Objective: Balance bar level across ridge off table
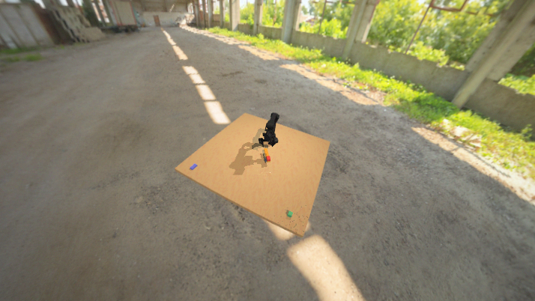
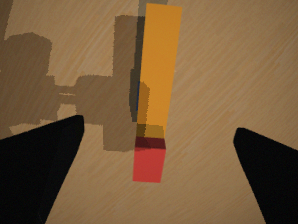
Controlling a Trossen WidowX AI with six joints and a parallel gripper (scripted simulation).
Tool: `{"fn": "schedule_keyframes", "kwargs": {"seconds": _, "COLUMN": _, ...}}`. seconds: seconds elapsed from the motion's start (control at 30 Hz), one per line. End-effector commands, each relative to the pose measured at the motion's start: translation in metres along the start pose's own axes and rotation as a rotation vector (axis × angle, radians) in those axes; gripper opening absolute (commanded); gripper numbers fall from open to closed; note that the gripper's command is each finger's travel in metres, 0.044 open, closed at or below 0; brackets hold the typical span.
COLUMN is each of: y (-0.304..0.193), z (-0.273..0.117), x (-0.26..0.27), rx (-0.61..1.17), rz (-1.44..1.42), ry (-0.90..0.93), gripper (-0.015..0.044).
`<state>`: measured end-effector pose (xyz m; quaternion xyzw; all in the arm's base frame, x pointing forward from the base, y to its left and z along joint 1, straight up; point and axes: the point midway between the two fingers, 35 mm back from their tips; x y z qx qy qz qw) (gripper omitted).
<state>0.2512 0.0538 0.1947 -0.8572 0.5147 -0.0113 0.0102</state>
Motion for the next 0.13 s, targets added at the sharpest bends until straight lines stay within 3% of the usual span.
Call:
{"fn": "schedule_keyframes", "kwargs": {"seconds": 0.0, "y": 0.0002, "z": 0.0002, "x": 0.0000, "rx": -0.003, "rz": 0.000, "ry": 0.000, "gripper": 0.0440}}
{"fn": "schedule_keyframes", "kwargs": {"seconds": 0.1, "y": 0.0002, "z": 0.0002, "x": 0.0000, "rx": -0.003, "rz": 0.000, "ry": 0.000, "gripper": 0.0440}}
Point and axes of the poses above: the point midway between the two fingers, 35 mm back from their tips, its own z axis out along the fingers, its own x axis across the jaws, y = z × x, and after that the axes turned 8 degrees about z, right-handed
